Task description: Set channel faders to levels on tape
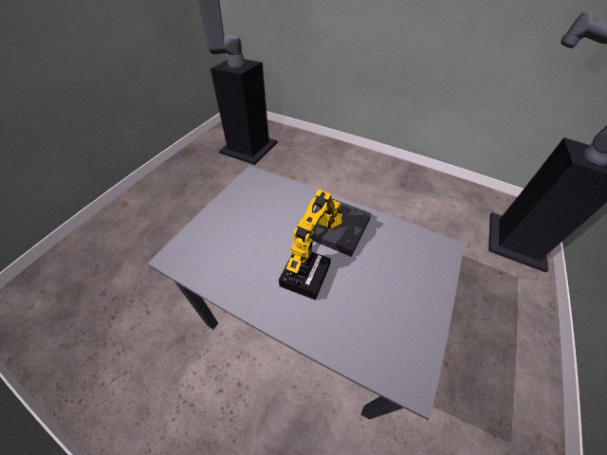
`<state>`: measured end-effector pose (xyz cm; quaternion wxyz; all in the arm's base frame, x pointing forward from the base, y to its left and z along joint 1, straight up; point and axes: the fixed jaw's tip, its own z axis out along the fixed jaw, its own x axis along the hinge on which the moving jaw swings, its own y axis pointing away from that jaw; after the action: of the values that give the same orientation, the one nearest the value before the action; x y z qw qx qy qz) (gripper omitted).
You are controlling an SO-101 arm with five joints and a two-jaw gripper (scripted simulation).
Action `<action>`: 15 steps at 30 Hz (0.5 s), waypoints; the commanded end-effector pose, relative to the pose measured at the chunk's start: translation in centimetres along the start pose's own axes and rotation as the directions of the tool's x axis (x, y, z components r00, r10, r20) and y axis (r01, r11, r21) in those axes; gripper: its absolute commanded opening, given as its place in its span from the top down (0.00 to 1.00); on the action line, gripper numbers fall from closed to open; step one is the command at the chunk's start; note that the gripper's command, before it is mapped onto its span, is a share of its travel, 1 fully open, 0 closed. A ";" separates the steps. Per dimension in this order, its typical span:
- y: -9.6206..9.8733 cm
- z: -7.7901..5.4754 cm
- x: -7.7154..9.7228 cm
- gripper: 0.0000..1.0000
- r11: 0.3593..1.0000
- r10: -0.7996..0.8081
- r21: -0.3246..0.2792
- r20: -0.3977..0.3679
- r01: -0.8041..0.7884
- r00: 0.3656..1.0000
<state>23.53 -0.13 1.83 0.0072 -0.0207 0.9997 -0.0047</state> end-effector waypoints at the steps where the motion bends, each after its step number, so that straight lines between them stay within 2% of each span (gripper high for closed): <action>1: 1.4 0.4 0.2 1.00 0.999 -0.039 -0.010 -0.012 0.039 0.999; 15: 1.7 0.5 0.3 1.00 0.999 -0.039 -0.010 -0.011 0.039 0.999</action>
<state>23.51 0.17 1.83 0.0095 -0.0207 0.9997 -0.0046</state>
